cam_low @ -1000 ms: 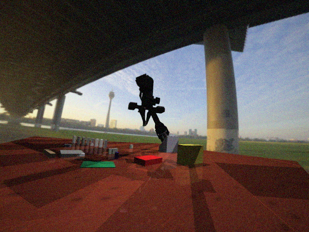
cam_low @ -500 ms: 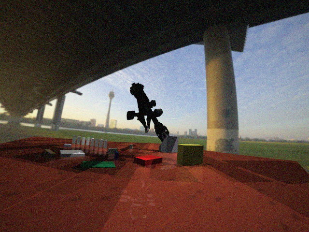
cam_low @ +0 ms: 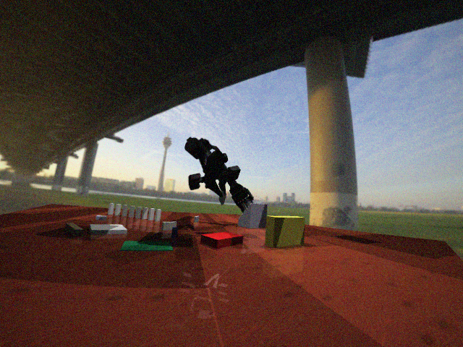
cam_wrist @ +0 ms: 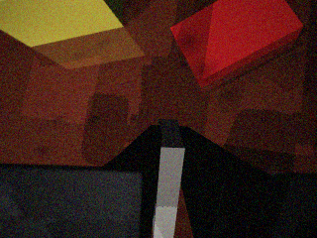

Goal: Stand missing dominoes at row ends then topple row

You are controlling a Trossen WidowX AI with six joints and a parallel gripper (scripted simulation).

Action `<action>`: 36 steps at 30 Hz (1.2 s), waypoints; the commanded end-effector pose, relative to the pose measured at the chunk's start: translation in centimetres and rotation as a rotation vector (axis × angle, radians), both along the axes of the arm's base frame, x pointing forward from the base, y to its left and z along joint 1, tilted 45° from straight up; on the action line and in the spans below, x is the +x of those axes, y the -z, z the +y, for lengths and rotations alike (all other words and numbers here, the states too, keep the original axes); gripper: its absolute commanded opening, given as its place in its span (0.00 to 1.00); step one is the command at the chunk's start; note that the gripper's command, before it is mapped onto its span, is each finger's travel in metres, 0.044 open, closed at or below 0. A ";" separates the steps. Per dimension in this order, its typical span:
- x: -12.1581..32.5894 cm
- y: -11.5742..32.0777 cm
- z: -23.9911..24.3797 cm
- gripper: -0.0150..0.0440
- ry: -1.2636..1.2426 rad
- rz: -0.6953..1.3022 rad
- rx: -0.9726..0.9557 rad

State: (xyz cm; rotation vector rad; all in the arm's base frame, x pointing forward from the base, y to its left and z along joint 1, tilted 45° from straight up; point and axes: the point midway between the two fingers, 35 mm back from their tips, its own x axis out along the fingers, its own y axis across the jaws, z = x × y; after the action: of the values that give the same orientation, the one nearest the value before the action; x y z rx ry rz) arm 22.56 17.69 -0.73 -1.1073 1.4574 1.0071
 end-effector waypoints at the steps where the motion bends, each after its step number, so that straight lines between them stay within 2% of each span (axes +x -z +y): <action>1: 0.1 -0.2 0.0 0.30 -0.009 -0.011 0.109; 18: 0.4 -0.8 -0.6 0.30 -0.076 -0.115 0.476; 36: 0.1 -2.9 -1.7 0.30 -0.232 -0.353 0.797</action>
State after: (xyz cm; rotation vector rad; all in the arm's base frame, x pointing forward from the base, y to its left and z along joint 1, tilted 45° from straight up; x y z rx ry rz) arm 22.86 16.10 1.49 -0.7997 0.6564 1.3056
